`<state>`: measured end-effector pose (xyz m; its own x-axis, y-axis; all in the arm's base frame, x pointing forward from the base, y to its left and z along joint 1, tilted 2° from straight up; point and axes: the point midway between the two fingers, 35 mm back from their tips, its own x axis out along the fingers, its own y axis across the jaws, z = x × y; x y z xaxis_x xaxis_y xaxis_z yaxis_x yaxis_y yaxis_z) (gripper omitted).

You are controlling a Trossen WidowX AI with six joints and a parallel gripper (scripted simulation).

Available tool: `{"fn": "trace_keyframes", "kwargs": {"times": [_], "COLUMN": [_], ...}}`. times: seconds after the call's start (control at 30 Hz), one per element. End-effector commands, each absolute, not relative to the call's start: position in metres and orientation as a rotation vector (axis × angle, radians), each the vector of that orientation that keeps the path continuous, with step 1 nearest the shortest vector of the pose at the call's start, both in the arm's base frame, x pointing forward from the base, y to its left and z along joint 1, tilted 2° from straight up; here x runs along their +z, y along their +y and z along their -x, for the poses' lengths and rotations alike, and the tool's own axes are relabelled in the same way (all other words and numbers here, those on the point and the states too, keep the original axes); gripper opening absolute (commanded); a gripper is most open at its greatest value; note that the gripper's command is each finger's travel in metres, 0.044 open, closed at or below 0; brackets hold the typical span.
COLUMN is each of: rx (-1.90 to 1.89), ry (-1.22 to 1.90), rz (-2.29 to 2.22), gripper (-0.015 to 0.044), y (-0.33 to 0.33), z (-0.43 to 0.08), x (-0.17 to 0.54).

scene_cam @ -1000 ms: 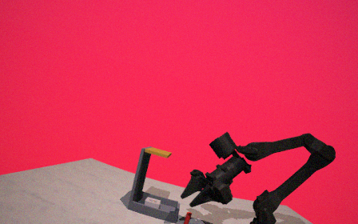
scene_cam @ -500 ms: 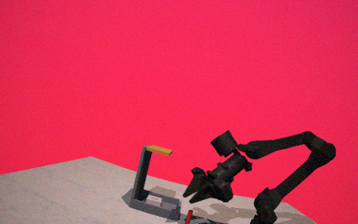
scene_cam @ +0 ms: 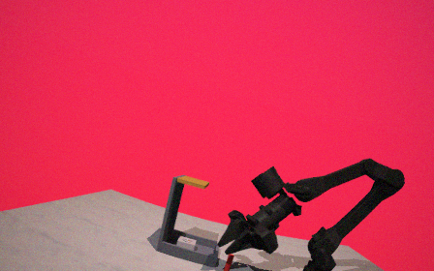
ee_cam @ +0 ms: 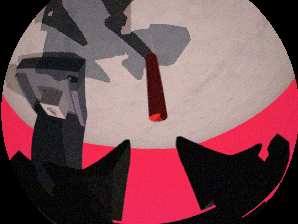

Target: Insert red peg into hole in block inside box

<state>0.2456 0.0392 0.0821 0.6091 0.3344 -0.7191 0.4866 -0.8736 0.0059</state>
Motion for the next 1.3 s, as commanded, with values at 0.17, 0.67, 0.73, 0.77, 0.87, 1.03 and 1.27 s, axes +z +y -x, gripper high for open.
{"fn": "trace_keyframes", "kwargs": {"times": [0.17,0.67,0.73,0.77,0.87,1.03,1.27], "rx": [-1.129,-1.13,-1.13,-1.13,-1.13,-1.124,-1.124], "ry": [0.678,0.678,0.678,0.678,0.678,0.678,0.678], "rz": [-2.634,-2.634,-2.634,-2.634,-2.634,-2.634,-2.634], "gripper": [0.022,0.022,0.022,0.022,0.022,0.0167,0.0023], "y": [0.039,0.039,0.039,0.039,0.039,0.039,0.039], "z": [-0.245,-0.242,-0.242,-0.241,-0.24,-0.241,-0.241], "x": [0.065,0.041,0.038,0.037,0.033,0.036,0.036]}}
